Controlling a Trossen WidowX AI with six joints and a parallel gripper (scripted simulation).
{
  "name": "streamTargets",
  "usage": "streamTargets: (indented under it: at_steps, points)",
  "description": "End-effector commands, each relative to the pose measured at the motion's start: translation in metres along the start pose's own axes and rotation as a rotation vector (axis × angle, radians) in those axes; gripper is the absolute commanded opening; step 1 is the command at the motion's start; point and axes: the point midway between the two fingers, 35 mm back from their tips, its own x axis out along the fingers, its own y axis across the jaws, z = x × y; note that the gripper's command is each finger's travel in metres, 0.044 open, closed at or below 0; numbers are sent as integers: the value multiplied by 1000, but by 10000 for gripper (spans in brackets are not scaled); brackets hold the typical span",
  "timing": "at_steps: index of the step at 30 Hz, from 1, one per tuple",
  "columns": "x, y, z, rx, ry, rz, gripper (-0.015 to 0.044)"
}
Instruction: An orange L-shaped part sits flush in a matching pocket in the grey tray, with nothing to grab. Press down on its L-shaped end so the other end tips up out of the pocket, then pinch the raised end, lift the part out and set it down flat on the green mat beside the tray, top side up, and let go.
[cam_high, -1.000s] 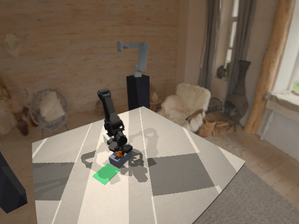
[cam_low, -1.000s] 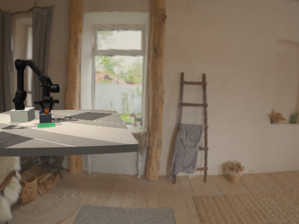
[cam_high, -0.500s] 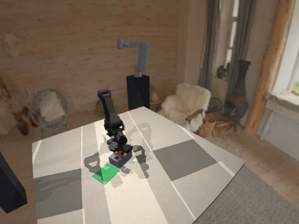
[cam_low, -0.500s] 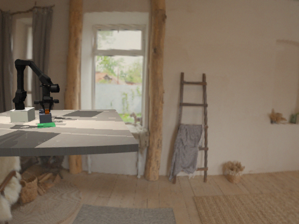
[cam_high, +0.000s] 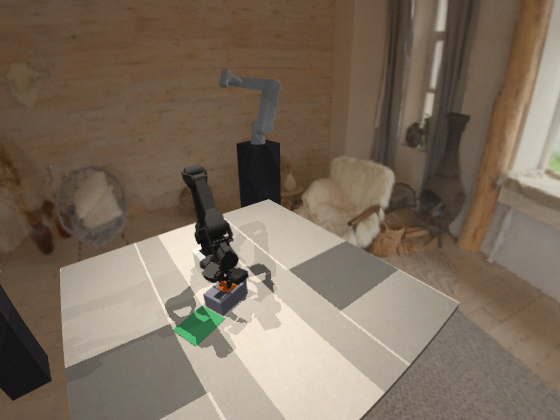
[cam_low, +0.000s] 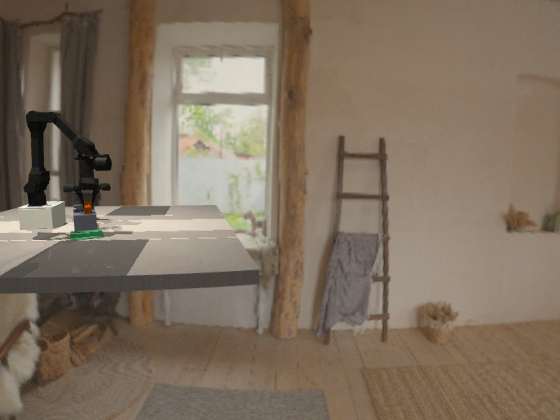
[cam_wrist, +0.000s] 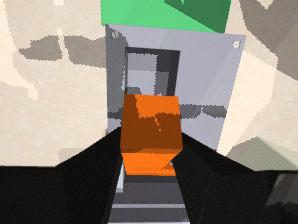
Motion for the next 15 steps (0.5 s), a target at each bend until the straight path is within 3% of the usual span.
streamTargets:
  at_steps: [1, 15]
  points:
    - [-7, 0, 0, 0, 0, -1, 0]
    - [-29, 0, 0, -1, 0, -2, 0]
